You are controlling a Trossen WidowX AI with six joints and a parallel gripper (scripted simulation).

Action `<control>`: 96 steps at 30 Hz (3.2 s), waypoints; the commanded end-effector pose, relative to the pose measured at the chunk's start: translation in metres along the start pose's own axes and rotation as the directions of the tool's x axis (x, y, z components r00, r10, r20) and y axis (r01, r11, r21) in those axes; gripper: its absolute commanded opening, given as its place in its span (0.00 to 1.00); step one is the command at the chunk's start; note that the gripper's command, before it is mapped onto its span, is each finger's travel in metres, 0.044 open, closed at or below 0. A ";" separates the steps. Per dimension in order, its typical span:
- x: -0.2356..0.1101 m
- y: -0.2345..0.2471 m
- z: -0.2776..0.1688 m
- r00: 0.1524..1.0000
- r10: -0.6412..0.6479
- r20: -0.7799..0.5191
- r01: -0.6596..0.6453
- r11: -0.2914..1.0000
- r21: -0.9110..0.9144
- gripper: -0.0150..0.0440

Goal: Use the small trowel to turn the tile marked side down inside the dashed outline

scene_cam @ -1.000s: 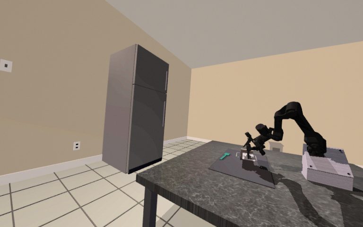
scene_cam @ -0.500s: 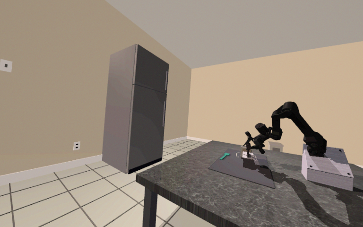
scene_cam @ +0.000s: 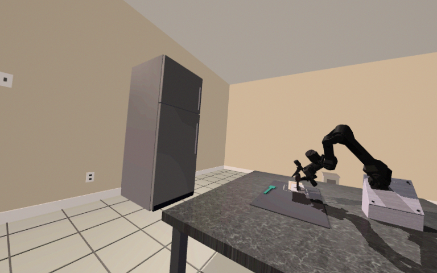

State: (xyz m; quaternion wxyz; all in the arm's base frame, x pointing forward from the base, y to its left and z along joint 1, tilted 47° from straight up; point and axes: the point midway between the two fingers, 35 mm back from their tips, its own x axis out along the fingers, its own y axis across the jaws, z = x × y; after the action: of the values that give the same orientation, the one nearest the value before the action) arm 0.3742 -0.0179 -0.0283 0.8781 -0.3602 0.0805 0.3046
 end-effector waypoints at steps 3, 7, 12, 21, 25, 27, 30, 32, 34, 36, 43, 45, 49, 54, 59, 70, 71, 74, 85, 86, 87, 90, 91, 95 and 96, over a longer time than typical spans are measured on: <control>-0.003 -0.010 0.012 1.000 -0.011 0.005 0.011 1.000 -0.016 0.25; -0.006 -0.015 0.024 1.000 -0.010 0.005 0.011 1.000 -0.015 0.25; -0.012 -0.020 0.039 1.000 -0.011 0.004 0.011 1.000 -0.016 0.25; -0.019 -0.024 0.059 1.000 -0.011 0.006 0.011 1.000 -0.014 0.25; -0.019 -0.024 0.059 1.000 -0.011 0.006 0.011 1.000 -0.014 0.25; -0.019 -0.024 0.059 1.000 -0.011 0.006 0.011 1.000 -0.014 0.25; -0.019 -0.024 0.059 1.000 -0.011 0.006 0.011 1.000 -0.014 0.25; -0.019 -0.024 0.059 1.000 -0.011 0.006 0.011 1.000 -0.014 0.25; -0.019 -0.024 0.059 1.000 -0.011 0.006 0.011 1.000 -0.014 0.25; -0.019 -0.024 0.059 1.000 -0.011 0.006 0.011 1.000 -0.014 0.25; -0.019 -0.024 0.059 1.000 -0.011 0.006 0.011 1.000 -0.014 0.25; -0.019 -0.024 0.059 1.000 -0.011 0.006 0.011 1.000 -0.014 0.25; -0.019 -0.024 0.059 1.000 -0.011 0.006 0.011 1.000 -0.014 0.25; -0.019 -0.024 0.059 1.000 -0.011 0.006 0.011 1.000 -0.014 0.25; -0.019 -0.023 0.059 1.000 -0.007 0.011 0.007 1.000 -0.020 0.25; -0.017 -0.010 0.094 1.000 0.003 0.018 -0.002 0.998 -0.055 0.25; -0.017 -0.007 0.099 1.000 0.004 0.019 -0.002 0.998 -0.060 0.25; -0.018 0.000 0.114 1.000 0.006 0.025 -0.004 0.998 -0.067 0.25; -0.028 0.030 0.165 0.998 0.006 0.067 0.000 0.996 -0.090 0.25; -0.029 0.032 0.169 0.997 0.006 0.072 0.001 0.996 -0.092 0.25; -0.031 0.035 0.173 0.997 0.005 0.078 0.002 0.995 -0.095 0.25; -0.036 0.044 0.185 0.995 0.004 0.096 0.006 0.995 -0.102 0.25; -0.038 0.047 0.189 0.995 0.003 0.103 0.008 0.995 -0.104 0.25; -0.045 0.058 0.203 0.992 0.000 0.128 0.014 0.994 -0.109 0.25; -0.046 0.059 0.204 0.991 0.000 0.132 0.015 0.994 -0.109 0.25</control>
State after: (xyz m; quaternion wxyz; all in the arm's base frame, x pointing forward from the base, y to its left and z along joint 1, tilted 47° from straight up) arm 0.2961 0.1262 0.0980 0.8583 -0.3910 0.0106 0.3322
